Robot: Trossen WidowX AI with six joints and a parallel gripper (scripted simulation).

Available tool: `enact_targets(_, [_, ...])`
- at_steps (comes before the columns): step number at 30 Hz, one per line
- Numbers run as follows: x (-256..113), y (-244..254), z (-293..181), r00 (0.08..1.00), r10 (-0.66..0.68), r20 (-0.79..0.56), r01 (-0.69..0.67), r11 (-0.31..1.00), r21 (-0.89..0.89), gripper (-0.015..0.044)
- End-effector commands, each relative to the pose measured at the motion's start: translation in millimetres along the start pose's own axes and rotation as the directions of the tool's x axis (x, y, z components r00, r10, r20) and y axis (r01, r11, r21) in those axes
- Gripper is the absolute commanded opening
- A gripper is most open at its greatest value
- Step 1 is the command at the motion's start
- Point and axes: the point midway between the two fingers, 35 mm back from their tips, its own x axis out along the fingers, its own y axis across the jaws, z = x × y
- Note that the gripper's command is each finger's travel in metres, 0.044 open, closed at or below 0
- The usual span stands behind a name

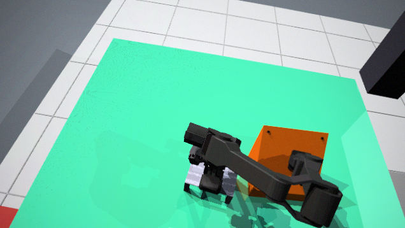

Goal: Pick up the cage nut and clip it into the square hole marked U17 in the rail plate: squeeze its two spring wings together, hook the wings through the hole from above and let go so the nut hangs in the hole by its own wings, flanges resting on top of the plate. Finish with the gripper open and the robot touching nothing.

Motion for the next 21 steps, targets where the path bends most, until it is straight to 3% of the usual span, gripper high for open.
enact_targets(1, [0.2, -0.4, 0.0, 1.0, 0.004, 0.001, -0.004, 1.0, -0.005, 0.0034])
enact_targets(13, [0.8, -1.1, 0.1, 1.0, 0.004, 0.001, -0.004, 1.0, -0.005, 0.0034])
enact_targets(21, [0.5, -1.2, 0.0, 1.0, 0.001, 0.0, -0.001, 1.0, 0.001, 0.0244])
